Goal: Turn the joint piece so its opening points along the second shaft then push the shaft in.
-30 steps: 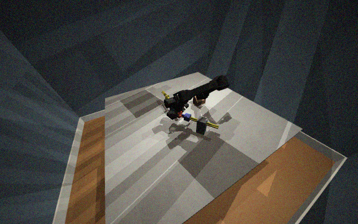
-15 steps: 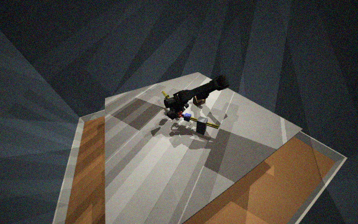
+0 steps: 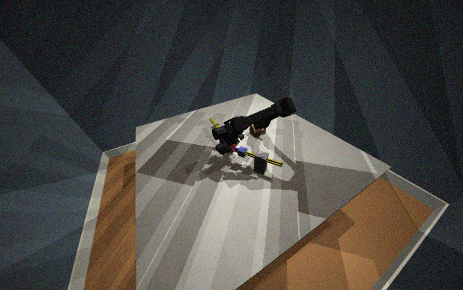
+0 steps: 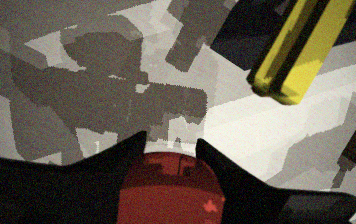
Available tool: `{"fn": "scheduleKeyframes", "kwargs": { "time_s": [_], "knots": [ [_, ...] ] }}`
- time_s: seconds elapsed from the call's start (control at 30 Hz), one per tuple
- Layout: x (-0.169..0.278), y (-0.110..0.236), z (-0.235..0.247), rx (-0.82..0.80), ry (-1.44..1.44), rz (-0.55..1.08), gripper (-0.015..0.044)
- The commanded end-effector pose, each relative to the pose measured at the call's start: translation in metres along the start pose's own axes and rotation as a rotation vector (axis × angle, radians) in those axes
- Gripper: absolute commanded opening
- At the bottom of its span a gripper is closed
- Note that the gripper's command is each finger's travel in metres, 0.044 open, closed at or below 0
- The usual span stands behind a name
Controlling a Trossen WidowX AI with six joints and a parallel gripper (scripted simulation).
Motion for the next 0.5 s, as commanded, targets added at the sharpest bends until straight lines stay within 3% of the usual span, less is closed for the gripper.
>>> {"fn": "scheduleKeyframes", "kwargs": {
  "time_s": [0.0,0.13,0.3,0.4,0.47],
  "knots": [
    [0.0,0.0,0.0,0.0,0.0,0.0,0.0],
    [0.0,0.0,0.0,0.0,0.0,0.0,0.0],
    [0.0,0.0,0.0,0.0,0.0,0.0,0.0131],
    [0.0,0.0,0.0,0.0,0.0,0.0,0.0147],
    [0.0,0.0,0.0,0.0,0.0,0.0,0.0199]
  ]
}}
Point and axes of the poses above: the point midway between the two fingers, 35 mm back from their tips, its own y axis back along the fingers, its own z axis across the jaws, x = y × z, the point moved 4 cm from there along y, back along the fingers, and after that the axes turned 11 degrees about y, right-handed, at the moved point
